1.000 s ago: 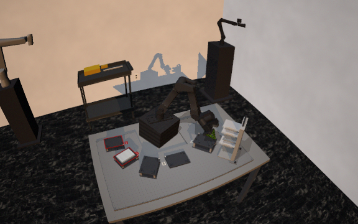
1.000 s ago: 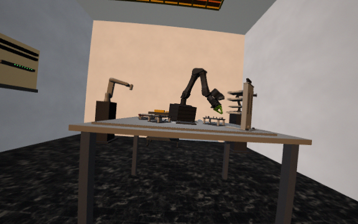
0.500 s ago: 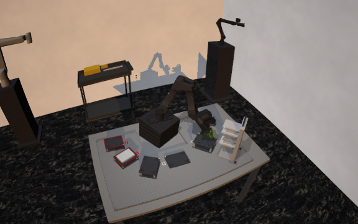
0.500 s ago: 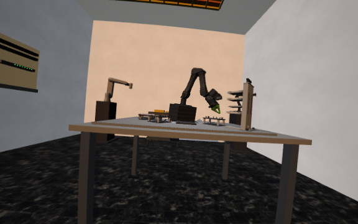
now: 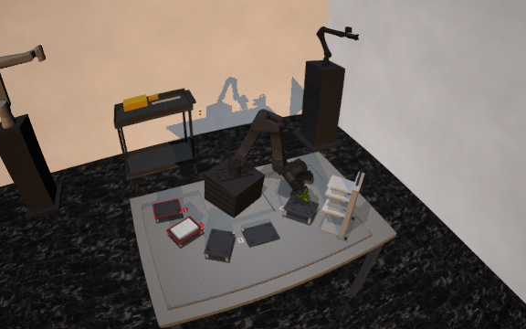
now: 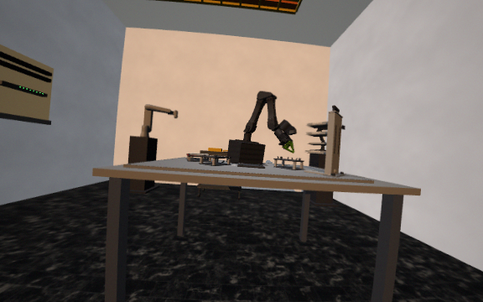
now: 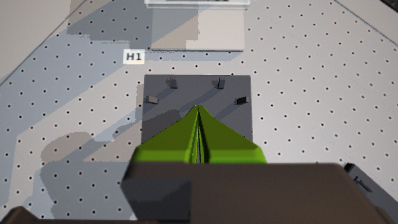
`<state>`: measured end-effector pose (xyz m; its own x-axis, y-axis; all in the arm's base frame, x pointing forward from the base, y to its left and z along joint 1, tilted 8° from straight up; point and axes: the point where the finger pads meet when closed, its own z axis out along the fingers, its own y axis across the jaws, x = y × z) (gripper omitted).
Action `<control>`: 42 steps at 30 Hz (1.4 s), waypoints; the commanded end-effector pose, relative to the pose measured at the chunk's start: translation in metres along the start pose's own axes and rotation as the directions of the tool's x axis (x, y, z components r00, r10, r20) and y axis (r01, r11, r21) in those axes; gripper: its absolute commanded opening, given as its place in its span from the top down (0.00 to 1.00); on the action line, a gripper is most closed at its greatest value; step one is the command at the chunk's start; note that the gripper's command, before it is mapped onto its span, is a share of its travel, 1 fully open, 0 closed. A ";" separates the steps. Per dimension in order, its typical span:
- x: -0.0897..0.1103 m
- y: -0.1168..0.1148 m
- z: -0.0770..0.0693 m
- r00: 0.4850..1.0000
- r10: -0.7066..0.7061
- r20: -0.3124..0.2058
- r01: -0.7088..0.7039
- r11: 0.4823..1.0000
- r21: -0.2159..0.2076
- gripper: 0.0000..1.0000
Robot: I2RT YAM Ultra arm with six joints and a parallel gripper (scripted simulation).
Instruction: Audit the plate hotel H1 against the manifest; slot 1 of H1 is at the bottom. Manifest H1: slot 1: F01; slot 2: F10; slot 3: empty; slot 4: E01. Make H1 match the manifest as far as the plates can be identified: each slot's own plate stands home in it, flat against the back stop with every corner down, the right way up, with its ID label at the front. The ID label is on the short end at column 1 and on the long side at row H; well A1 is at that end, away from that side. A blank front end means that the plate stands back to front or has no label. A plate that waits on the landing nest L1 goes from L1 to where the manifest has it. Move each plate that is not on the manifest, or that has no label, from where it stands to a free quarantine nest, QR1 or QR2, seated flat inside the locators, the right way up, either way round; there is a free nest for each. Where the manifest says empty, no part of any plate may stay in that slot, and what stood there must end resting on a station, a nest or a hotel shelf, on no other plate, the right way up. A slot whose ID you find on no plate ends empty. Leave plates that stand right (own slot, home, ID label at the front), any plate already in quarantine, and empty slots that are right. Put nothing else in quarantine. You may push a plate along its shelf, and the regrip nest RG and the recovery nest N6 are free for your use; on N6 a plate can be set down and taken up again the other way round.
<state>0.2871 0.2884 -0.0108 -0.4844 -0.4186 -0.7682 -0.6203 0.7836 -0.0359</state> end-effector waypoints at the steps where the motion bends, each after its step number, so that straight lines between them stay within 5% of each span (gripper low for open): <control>1: -0.012 0.001 -0.005 0.999 0.010 0.049 -0.010 1.000 -0.003 1.00; 26: 0.003 0.001 -0.019 0.999 0.010 0.048 -0.010 1.000 -0.003 1.00; 27: 0.002 0.001 -0.022 0.999 0.010 0.048 -0.010 1.000 -0.003 0.00; 42: -0.023 0.001 -0.058 0.999 0.010 0.049 -0.010 1.000 -0.003 0.00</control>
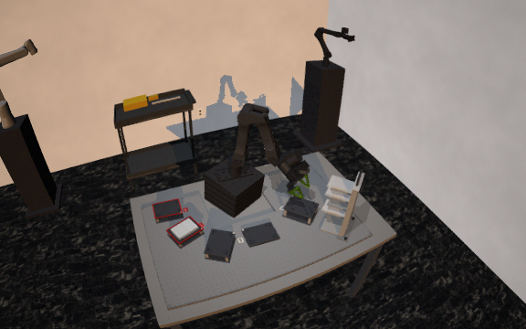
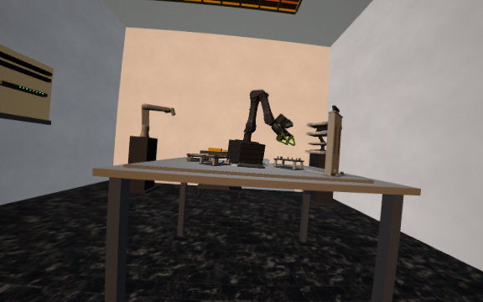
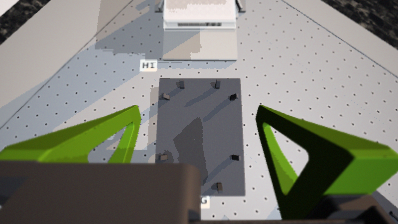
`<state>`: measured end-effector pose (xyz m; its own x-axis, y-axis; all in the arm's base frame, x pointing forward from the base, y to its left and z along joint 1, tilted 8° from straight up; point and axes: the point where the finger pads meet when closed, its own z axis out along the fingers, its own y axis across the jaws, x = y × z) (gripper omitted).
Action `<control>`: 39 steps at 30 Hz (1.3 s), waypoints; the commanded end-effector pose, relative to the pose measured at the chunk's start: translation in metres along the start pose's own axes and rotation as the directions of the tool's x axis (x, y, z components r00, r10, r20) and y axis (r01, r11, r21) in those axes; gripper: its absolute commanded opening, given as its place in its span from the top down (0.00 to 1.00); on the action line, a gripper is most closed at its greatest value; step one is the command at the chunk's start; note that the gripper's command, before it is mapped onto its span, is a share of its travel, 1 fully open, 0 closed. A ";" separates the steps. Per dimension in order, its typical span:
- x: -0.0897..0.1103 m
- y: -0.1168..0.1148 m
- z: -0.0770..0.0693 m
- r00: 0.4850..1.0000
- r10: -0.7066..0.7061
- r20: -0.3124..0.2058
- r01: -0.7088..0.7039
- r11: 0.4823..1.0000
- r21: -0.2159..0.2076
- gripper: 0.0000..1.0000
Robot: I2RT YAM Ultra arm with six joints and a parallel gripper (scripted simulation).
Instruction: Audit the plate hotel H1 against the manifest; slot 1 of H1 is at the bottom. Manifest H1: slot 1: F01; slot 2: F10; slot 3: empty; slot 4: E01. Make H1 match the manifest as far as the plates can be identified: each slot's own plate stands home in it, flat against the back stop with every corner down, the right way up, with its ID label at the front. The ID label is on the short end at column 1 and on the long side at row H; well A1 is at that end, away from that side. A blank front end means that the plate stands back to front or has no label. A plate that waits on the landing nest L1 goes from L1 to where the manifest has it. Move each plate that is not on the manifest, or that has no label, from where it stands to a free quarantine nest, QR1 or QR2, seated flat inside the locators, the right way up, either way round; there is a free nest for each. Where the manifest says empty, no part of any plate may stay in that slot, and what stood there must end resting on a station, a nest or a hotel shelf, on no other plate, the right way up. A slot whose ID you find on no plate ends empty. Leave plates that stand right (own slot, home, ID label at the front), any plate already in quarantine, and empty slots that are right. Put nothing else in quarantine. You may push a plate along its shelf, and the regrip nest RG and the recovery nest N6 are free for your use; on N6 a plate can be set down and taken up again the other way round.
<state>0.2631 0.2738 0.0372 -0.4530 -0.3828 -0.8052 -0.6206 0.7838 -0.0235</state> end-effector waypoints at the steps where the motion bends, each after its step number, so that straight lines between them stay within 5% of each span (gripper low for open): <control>1: -0.006 -0.001 -0.008 1.000 0.001 -0.011 -0.001 1.000 0.005 0.00; 39: -0.070 0.000 -0.094 1.000 0.001 -0.011 -0.001 1.000 0.005 0.00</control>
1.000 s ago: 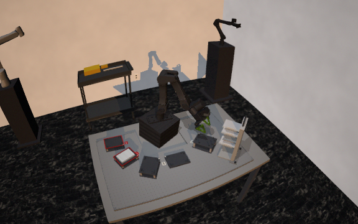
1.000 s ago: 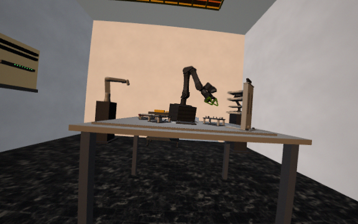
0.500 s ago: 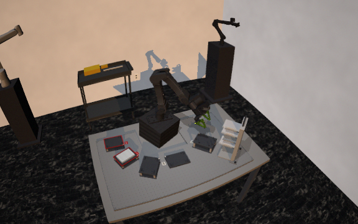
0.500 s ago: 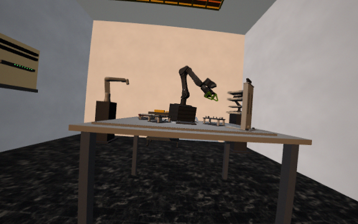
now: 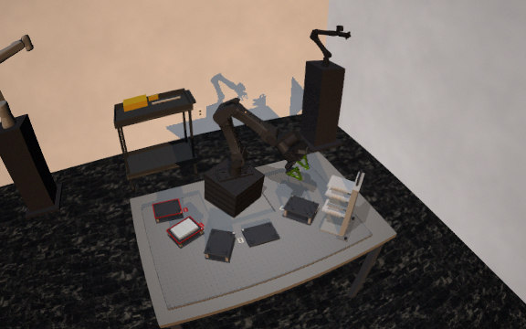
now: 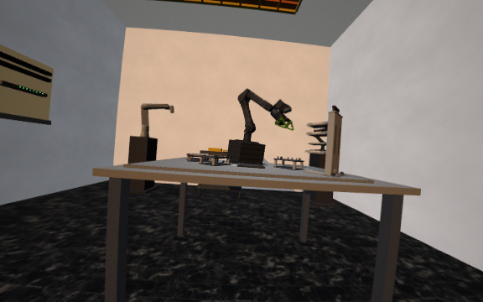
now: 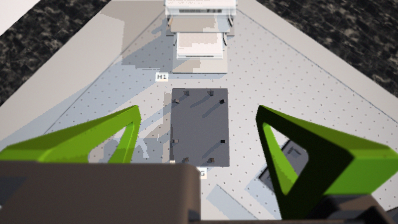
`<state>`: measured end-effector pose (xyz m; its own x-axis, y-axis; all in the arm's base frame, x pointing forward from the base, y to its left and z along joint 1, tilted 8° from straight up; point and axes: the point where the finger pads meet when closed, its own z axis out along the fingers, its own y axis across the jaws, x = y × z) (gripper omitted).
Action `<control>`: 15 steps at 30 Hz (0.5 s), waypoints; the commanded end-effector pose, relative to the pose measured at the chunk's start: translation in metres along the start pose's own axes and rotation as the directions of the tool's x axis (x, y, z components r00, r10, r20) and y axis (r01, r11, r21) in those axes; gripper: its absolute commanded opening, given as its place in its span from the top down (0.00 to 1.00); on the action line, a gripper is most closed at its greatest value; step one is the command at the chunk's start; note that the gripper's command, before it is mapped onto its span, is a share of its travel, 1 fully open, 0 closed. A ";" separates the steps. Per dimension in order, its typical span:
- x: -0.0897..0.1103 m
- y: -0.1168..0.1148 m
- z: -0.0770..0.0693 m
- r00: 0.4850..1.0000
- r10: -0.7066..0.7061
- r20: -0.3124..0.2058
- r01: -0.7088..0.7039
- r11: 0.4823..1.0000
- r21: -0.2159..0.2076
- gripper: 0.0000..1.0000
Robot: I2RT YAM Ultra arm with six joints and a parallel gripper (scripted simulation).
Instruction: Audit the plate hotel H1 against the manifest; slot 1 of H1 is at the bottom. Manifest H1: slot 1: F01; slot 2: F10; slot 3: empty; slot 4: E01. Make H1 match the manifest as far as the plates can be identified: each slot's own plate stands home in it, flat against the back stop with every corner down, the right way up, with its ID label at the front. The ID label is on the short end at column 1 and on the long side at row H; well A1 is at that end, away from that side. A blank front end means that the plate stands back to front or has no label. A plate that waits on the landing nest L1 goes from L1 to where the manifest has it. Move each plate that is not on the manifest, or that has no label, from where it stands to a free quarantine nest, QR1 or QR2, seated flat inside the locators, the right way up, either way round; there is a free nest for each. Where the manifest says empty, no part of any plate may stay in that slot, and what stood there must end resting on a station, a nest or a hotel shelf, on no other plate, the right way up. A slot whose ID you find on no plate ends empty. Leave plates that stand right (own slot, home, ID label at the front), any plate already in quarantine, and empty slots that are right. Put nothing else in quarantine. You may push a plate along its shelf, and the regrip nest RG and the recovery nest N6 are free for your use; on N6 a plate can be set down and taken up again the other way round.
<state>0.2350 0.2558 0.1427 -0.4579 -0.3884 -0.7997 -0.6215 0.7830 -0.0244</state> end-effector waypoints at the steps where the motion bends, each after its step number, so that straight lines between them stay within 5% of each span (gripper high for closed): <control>1: -0.005 -0.001 -0.005 1.000 0.003 -0.001 -0.003 1.000 0.005 0.00; 15: 0.029 -0.001 0.028 1.000 0.002 -0.002 -0.002 1.000 0.005 0.00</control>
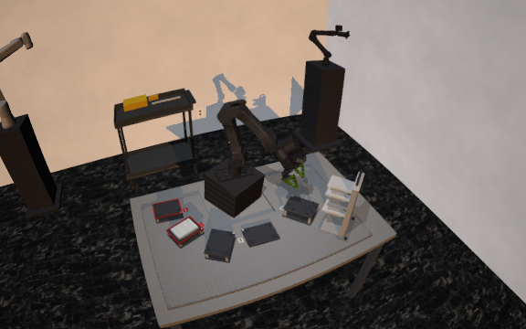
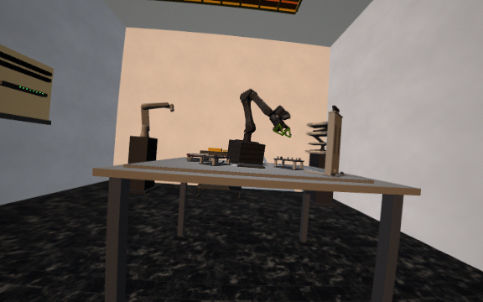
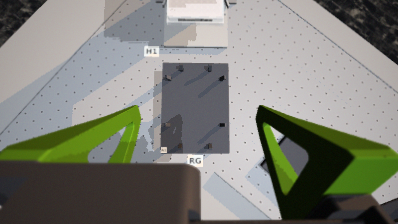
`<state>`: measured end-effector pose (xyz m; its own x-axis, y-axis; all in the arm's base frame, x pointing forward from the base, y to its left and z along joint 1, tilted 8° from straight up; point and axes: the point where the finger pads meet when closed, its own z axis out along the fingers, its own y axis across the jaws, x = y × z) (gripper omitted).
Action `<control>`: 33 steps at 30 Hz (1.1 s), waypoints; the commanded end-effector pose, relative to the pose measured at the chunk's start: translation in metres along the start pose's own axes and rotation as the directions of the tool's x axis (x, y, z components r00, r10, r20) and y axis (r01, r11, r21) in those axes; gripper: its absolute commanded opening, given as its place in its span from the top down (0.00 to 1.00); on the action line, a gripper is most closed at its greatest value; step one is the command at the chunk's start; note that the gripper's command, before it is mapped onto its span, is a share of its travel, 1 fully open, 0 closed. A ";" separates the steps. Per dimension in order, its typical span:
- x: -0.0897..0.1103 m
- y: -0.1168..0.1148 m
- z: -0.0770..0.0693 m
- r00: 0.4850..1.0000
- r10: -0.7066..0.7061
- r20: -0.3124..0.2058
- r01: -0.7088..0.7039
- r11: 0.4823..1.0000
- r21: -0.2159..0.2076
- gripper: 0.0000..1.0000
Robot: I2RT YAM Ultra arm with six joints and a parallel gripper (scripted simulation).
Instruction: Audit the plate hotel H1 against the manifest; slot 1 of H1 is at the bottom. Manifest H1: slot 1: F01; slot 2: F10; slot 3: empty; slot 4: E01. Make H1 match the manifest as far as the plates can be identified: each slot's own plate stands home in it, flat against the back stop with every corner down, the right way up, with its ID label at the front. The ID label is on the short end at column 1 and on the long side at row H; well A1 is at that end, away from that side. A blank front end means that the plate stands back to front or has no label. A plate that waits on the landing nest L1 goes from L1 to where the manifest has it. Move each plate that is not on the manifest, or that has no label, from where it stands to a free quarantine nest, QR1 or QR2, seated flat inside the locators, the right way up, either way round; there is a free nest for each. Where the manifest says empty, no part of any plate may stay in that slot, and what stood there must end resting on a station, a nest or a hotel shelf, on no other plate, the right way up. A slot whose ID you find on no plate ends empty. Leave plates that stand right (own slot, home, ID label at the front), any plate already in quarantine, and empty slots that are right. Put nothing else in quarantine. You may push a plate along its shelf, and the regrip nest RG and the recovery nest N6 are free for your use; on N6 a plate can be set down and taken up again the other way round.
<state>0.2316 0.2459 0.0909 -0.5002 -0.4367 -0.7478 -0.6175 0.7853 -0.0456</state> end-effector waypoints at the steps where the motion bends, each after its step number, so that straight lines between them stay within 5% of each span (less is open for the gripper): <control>1: -0.016 0.003 0.005 0.997 0.017 0.080 -0.016 1.000 -0.012 0.00; 33: -0.032 0.003 0.019 0.997 0.016 0.080 -0.015 1.000 -0.012 0.00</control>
<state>0.2493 0.2605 0.0858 -0.4902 -0.4194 -0.7641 -0.6161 0.7868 -0.0366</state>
